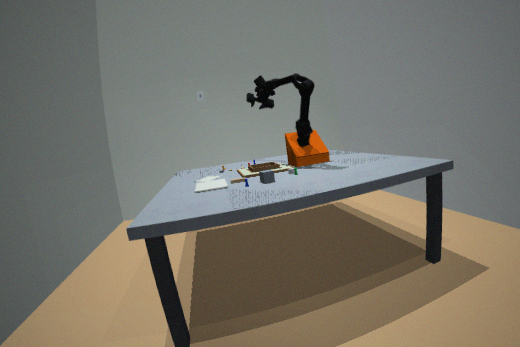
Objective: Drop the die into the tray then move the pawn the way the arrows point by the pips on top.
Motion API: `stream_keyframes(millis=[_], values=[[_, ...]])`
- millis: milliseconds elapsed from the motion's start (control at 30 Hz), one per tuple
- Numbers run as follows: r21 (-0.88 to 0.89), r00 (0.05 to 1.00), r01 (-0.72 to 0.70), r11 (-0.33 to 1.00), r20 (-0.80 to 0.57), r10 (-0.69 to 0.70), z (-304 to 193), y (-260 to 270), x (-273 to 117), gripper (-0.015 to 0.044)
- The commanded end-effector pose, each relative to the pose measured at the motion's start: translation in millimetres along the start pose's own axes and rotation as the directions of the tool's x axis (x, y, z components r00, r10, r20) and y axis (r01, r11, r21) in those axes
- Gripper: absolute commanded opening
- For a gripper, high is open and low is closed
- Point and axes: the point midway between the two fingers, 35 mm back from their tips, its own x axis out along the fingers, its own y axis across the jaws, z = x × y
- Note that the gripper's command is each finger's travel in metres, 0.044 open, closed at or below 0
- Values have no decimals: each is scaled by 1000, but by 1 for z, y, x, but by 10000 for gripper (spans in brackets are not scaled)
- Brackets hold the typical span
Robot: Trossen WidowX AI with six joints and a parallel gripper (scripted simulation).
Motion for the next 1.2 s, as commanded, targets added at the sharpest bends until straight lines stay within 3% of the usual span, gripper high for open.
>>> stream_keyframes(millis=[0, 300, 600, 800, 1000, 1167], values=[[-178, 992, -97, 979, -95, 80, -57, 41, -13, 275], [-497, 920, -340, 799, -352, 172, -190, 91, -55, 275], [-663, 754, -631, 403, -647, 114, -328, 79, -124, 275], [-603, 603, -794, 76, -797, -25, -405, 39, -180, 275], [-402, 447, -889, -218, -866, -224, -458, -23, -237, 275], [-289, 386, -904, -313, -867, -315, -470, -56, -260, 275]])
